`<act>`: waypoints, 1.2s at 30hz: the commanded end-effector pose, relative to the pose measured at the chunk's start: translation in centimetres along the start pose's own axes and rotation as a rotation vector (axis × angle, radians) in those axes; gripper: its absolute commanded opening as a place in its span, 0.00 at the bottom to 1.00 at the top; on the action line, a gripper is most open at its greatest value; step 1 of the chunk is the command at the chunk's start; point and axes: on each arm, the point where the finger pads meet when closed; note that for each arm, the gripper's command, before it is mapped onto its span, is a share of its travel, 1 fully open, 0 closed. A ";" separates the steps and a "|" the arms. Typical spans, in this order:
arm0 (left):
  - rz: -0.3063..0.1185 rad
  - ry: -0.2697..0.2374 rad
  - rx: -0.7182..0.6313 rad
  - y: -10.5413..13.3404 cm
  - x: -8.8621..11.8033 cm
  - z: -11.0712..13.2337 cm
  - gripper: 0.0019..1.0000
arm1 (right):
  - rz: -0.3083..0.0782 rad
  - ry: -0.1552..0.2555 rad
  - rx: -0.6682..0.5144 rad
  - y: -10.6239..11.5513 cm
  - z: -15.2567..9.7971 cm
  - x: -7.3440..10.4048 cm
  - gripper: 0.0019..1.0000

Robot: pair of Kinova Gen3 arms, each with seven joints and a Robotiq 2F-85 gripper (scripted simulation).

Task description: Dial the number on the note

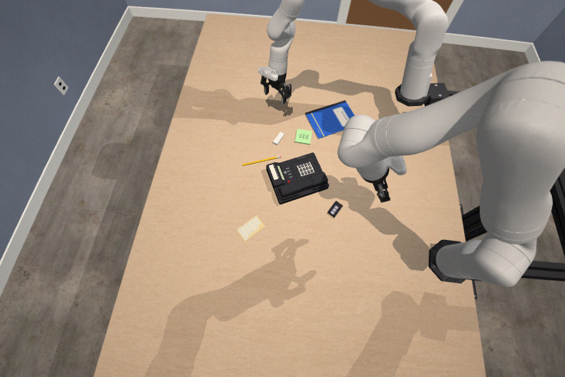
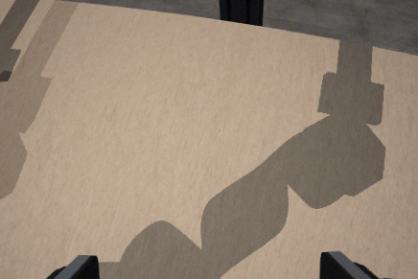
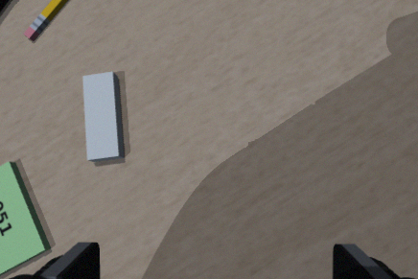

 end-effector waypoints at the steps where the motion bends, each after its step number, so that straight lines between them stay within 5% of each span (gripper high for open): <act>1: 0.000 -0.001 -0.001 0.0 0.0 0.0 1.00 | 0.001 0.002 0.000 -0.1 0.1 0.1 1.00; 17: 0.000 -0.001 -0.001 0.0 0.0 0.0 1.00 | 0.001 0.002 0.000 -0.1 0.1 0.1 1.00; 18: 0.000 -0.001 -0.001 0.0 0.0 0.0 0.02 | 0.001 0.002 0.000 -0.1 0.1 0.1 1.00; 26: -0.012 0.018 -0.042 0.4 -0.2 -0.1 0.02 | 0.002 0.002 0.003 0.2 0.2 0.3 1.00; 36: -0.059 0.105 -0.230 2.4 -1.3 -0.3 0.02 | 0.007 0.003 0.018 1.6 0.9 1.2 1.00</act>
Point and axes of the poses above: on each arm, the point where the finger pads meet when closed, its own x axis back along the fingers, its own z axis across the jaws, y = z × x, and after that the axes turned 9 degrees about x, right-handed
